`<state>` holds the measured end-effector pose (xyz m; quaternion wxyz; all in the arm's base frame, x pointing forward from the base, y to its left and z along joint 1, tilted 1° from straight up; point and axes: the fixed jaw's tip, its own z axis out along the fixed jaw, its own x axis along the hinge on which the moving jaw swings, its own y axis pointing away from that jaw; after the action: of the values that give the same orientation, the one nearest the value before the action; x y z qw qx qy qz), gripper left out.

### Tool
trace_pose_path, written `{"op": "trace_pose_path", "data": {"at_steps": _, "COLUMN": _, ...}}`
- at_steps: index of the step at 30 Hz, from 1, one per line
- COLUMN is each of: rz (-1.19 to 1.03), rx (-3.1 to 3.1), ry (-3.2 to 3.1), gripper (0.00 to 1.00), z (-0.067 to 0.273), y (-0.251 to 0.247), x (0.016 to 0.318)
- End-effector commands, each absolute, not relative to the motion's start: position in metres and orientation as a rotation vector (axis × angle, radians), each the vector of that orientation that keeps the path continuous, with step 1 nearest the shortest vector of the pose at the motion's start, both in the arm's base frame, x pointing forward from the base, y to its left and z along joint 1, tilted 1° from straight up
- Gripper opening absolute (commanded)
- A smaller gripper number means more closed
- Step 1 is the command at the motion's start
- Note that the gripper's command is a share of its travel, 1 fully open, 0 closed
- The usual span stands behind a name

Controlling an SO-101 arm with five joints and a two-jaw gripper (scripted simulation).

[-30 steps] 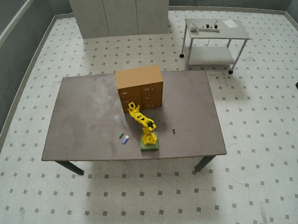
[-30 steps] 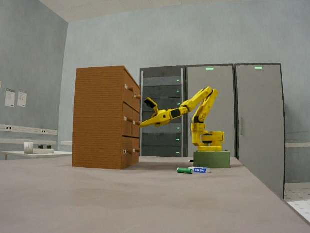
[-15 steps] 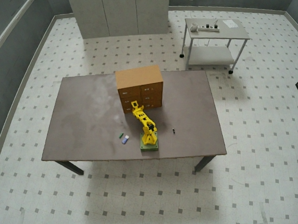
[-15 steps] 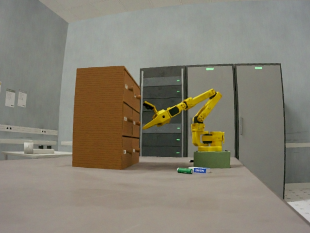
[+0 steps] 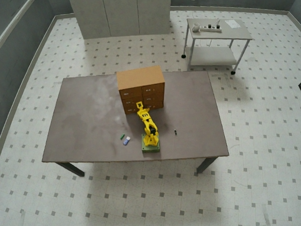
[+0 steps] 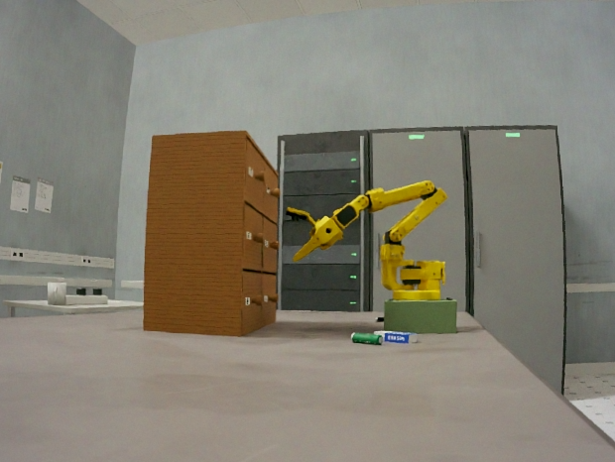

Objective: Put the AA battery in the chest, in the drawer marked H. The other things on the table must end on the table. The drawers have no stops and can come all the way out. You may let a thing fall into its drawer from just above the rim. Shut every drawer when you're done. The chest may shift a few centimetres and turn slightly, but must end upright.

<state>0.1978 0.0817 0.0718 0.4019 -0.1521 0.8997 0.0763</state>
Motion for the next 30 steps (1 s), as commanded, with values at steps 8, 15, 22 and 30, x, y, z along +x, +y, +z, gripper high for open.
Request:
{"op": "trace_pose_path", "data": {"at_steps": 8, "rz": 0.106, "rx": -0.320, "ry": 2.416, "gripper": 0.50, "z": 0.074, "y": 0.054, "x": 0.182}}
{"op": "trace_pose_path", "data": {"at_steps": 15, "rz": 0.074, "rx": -0.285, "ry": 2.489, "gripper": 0.50, "z": 0.073, "y": 0.043, "x": 0.171}}
{"op": "trace_pose_path", "data": {"at_steps": 22, "rz": 0.034, "rx": -0.232, "ry": 2.591, "gripper": 0.50, "z": 0.072, "y": 0.029, "x": 0.153}}
{"op": "trace_pose_path", "data": {"at_steps": 30, "rz": 0.026, "rx": -0.218, "ry": 2.616, "gripper": 0.50, "z": 0.072, "y": 0.026, "x": 0.148}}
